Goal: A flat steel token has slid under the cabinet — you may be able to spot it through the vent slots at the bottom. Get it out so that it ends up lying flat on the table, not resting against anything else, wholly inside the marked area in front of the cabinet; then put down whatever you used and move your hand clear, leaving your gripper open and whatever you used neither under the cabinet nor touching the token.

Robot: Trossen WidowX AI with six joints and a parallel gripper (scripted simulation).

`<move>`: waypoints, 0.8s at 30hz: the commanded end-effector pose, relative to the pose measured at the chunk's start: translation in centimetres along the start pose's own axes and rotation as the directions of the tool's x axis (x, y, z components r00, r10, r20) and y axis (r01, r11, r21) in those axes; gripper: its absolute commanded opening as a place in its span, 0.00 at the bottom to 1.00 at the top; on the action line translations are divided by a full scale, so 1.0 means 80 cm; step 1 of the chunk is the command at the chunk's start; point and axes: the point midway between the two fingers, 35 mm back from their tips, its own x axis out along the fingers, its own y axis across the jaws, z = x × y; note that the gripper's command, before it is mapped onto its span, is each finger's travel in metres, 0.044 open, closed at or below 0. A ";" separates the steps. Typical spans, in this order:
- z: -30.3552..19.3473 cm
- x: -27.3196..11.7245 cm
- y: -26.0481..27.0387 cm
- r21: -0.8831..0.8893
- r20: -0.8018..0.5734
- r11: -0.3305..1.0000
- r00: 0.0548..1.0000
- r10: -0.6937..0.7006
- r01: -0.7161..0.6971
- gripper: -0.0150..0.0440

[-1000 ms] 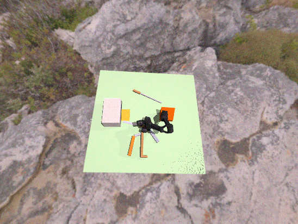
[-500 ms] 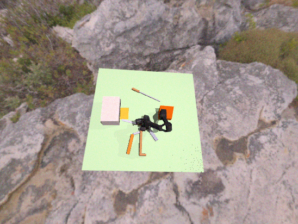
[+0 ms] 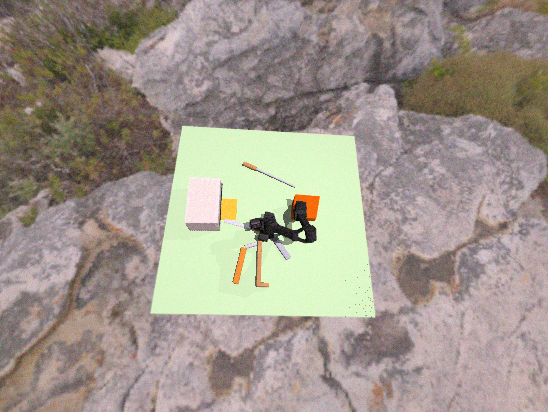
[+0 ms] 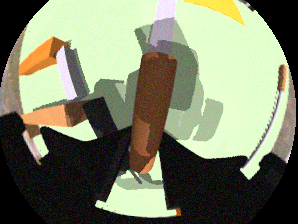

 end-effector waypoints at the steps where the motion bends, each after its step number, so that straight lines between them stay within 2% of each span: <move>1: 0.001 0.000 0.000 0.001 -0.001 1.000 1.000 -0.001 0.001 0.25; 24: 0.029 0.000 0.002 -0.008 -0.011 1.000 1.000 -0.001 0.001 0.25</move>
